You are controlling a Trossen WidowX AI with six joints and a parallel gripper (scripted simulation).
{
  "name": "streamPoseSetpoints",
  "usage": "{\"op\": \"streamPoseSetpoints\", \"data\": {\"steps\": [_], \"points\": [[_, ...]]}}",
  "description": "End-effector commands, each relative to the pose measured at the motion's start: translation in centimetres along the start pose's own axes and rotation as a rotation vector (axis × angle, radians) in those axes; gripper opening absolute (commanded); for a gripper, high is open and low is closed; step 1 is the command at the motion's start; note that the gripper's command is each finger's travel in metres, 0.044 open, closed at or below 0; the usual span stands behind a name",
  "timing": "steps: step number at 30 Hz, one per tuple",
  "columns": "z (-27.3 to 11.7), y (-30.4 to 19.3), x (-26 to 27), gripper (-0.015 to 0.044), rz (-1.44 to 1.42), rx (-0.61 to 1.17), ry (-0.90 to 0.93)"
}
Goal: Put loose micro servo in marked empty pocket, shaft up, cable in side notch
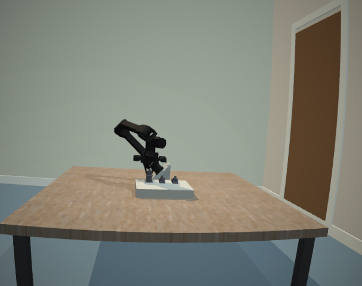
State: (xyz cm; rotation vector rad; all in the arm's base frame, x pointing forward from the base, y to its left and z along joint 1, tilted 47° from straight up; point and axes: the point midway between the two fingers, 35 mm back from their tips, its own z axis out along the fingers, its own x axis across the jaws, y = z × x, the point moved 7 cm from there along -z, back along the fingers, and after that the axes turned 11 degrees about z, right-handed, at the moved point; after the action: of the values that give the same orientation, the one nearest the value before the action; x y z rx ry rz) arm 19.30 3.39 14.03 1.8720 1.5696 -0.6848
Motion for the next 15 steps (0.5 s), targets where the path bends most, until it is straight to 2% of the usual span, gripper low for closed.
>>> {"op": "streamPoseSetpoints", "data": {"steps": [1,15], "points": [[0.3,0.1,-0.1,0.0,0.004,-0.009,0.002],[1.8,0.1,-0.1,0.0,0.004,-0.009,0.001]]}}
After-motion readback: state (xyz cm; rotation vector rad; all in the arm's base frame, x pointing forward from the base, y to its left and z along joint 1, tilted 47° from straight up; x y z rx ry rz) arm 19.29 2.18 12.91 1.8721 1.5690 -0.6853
